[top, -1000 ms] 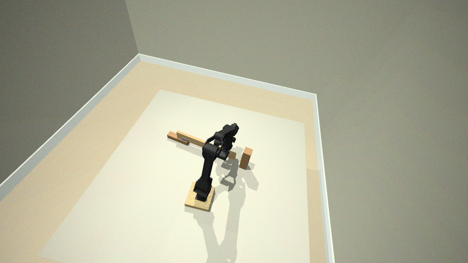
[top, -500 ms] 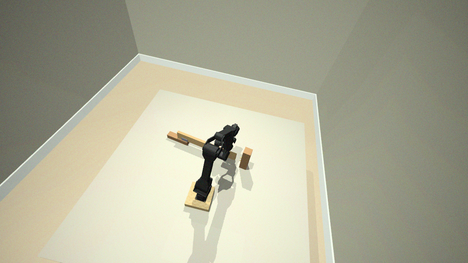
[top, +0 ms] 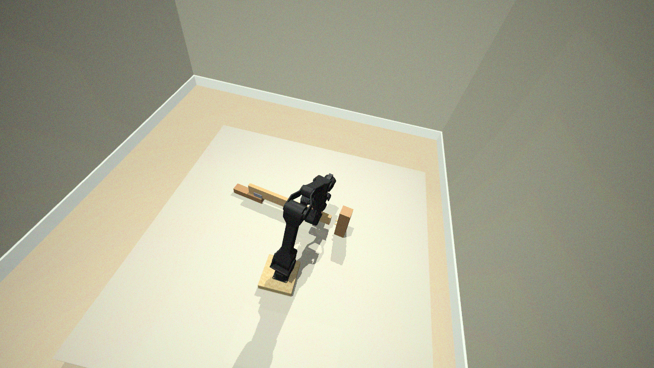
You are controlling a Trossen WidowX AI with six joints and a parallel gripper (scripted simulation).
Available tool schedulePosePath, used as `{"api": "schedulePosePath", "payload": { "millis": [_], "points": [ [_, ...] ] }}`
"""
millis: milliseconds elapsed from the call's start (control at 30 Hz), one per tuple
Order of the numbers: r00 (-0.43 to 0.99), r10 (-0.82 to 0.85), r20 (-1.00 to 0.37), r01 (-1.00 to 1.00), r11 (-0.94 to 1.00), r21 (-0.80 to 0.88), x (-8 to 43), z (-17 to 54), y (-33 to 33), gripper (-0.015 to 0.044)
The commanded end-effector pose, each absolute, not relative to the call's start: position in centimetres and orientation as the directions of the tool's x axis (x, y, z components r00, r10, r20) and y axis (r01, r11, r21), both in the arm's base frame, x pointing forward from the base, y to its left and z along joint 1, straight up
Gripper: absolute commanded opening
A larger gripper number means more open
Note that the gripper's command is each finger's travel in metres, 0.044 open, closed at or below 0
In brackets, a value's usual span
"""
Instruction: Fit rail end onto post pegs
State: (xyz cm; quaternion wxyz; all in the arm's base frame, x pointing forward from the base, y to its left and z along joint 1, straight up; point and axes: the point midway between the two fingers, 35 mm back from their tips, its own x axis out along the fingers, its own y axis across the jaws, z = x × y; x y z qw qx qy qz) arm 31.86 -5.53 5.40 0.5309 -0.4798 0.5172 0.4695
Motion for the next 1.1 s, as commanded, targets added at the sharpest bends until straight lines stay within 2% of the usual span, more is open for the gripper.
{"api": "schedulePosePath", "payload": {
  "millis": [0, 1067],
  "points": [
    [0.027, -0.002, -1.000, -0.995, 0.097, -0.027, 31.87, 5.57, -5.75, 0.0000],
    [0.027, -0.002, -1.000, -0.995, 0.097, -0.027, 31.85, 5.93, -6.70, 0.0000]
  ]
}}
